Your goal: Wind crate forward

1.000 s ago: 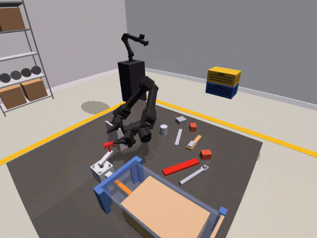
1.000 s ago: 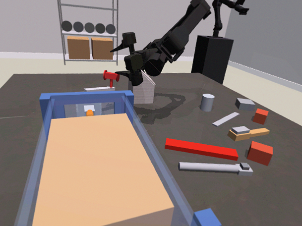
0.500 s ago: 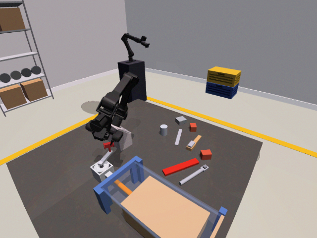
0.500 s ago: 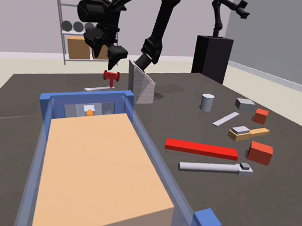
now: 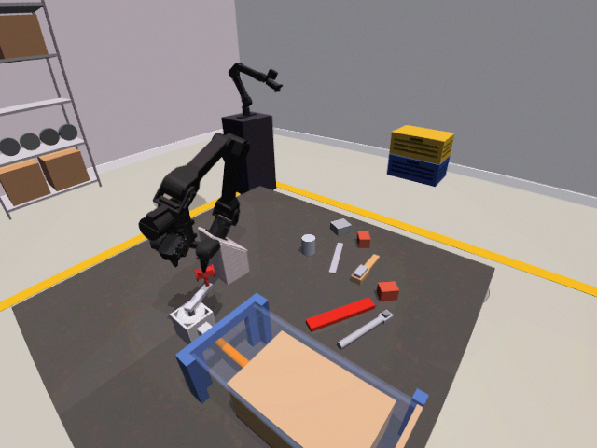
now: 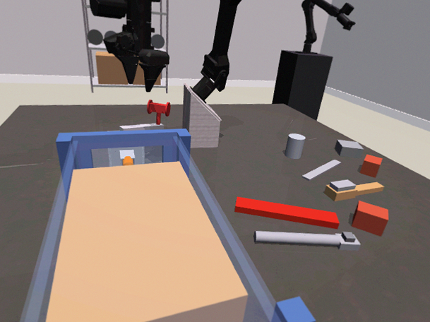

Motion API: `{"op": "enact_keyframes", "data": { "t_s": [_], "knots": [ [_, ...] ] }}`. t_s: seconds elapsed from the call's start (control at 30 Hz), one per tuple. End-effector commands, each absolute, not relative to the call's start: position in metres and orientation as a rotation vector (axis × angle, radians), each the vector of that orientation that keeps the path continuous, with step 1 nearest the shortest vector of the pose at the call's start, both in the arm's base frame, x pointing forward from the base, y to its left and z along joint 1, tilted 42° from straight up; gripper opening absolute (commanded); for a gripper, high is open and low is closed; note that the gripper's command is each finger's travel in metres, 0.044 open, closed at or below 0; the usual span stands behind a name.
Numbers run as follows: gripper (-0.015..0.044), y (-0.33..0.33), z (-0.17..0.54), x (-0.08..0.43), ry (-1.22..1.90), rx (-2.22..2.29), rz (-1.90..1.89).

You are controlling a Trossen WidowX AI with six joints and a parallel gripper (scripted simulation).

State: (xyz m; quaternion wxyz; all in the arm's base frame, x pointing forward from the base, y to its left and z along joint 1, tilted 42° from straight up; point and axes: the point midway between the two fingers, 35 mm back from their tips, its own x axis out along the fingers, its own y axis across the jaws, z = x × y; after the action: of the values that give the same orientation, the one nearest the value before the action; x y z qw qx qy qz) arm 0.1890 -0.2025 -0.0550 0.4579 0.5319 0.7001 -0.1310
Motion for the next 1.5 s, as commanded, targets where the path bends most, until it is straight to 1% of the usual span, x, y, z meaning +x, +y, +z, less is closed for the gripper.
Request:
{"op": "enact_keyframes", "data": {
  "t_s": [0.0, 0.23, 0.37, 1.3, 1.47],
  "knots": [
    [0.044, -0.173, -0.086, 0.187, 1.741, 1.335, -0.309],
    [0.044, -0.164, -0.095, 0.186, 1.74, 1.336, -0.31],
    [0.044, -0.143, -0.12, 0.186, 1.74, 1.337, -0.309],
    [0.044, -0.119, -0.147, 0.185, 1.74, 1.338, -0.307],
    [0.0309, -0.123, -0.143, 0.186, 1.736, 1.326, -0.308]
  ]
}}
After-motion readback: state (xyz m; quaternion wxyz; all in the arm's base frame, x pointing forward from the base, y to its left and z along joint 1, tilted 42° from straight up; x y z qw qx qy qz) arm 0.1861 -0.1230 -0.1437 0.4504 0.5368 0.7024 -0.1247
